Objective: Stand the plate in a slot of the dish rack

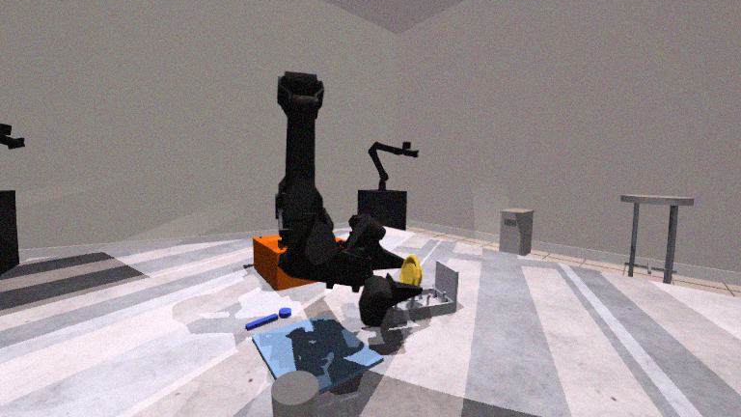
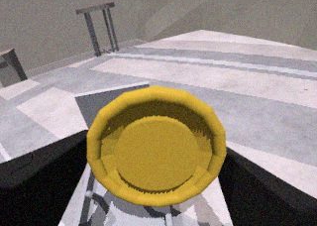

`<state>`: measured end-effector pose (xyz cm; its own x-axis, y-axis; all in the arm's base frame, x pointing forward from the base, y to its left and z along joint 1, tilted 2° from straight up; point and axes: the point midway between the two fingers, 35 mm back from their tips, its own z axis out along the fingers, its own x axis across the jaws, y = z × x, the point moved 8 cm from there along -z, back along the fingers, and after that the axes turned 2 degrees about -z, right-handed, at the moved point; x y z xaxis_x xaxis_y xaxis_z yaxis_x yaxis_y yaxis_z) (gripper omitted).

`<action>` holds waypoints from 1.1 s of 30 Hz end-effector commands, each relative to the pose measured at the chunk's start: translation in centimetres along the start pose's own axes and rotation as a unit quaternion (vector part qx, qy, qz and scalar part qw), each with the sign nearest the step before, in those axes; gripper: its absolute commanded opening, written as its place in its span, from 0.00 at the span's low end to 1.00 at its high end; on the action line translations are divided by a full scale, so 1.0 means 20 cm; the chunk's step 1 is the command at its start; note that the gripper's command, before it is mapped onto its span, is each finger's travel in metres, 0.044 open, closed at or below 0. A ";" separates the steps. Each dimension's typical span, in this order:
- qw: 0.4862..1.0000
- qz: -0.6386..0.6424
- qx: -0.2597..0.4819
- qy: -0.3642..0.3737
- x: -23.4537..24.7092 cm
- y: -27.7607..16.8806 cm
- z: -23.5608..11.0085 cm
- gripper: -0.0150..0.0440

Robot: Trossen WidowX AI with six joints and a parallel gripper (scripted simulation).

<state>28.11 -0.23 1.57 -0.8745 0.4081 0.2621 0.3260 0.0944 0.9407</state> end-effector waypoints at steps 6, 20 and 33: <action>0.990 -0.113 -0.079 0.028 0.09 -0.07 -0.07 0.25; 0.983 -0.148 -0.101 0.034 0.12 -0.09 -0.09 0.25; 0.982 -0.163 -0.090 0.034 0.10 -0.14 -0.04 0.25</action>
<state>25.30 -0.60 -0.03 -0.9447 0.3230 -0.0571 -0.0448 0.0455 0.9980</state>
